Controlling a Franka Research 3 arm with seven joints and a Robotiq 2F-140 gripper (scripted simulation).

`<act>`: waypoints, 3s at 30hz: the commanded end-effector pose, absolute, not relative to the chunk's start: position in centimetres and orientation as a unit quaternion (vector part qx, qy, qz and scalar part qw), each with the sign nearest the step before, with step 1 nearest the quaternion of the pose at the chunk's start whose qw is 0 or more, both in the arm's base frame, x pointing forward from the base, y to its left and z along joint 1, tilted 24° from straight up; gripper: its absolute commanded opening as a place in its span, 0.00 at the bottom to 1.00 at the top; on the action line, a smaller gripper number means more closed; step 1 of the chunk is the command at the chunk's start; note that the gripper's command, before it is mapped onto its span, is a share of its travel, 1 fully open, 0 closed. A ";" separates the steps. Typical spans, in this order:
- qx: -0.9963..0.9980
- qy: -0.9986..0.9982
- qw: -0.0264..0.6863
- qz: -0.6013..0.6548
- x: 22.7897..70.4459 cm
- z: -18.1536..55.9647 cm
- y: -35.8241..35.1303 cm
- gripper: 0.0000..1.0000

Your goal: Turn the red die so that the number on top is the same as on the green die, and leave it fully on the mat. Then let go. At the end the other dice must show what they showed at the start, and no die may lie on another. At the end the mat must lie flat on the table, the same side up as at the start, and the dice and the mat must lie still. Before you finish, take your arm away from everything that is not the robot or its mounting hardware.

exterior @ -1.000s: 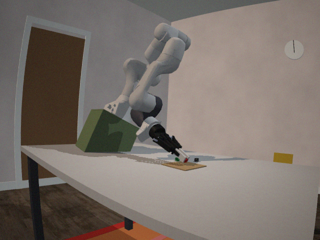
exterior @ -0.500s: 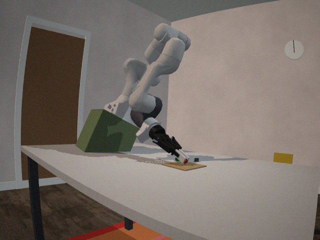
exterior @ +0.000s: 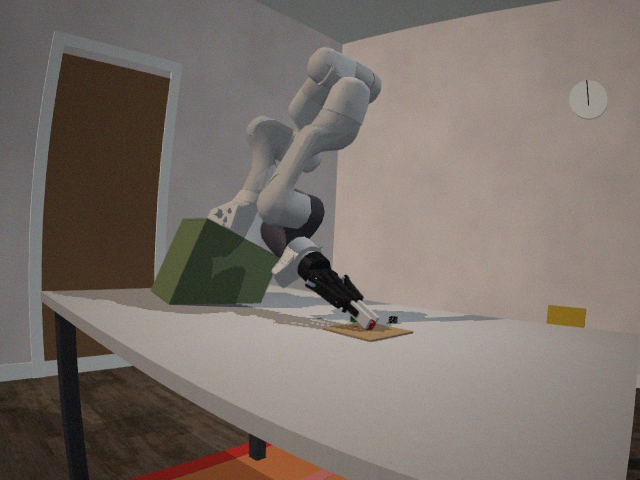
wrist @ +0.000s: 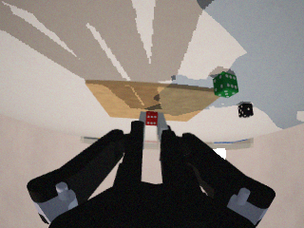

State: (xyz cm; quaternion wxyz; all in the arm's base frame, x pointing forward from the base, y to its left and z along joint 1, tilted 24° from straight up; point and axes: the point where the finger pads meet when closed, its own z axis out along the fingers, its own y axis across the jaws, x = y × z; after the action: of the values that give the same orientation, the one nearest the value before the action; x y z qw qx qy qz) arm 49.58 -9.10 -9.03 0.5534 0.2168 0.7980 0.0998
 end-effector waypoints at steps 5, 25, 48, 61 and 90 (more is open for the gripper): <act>0.216 0.797 0.555 0.098 49.7 -9.0 -9.2 0.07; 0.216 0.797 0.555 0.098 49.7 -9.0 -9.2 0.07; 0.216 0.797 0.555 0.098 49.7 -9.0 -9.2 0.19; 0.216 0.797 0.555 0.098 49.7 -9.0 -9.2 0.19; 0.216 0.797 0.555 0.098 49.7 -9.0 -9.2 0.19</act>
State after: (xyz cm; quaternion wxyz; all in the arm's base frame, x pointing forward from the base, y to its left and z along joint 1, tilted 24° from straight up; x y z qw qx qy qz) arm 49.60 -9.12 -9.01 0.5539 0.2157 0.7980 0.0990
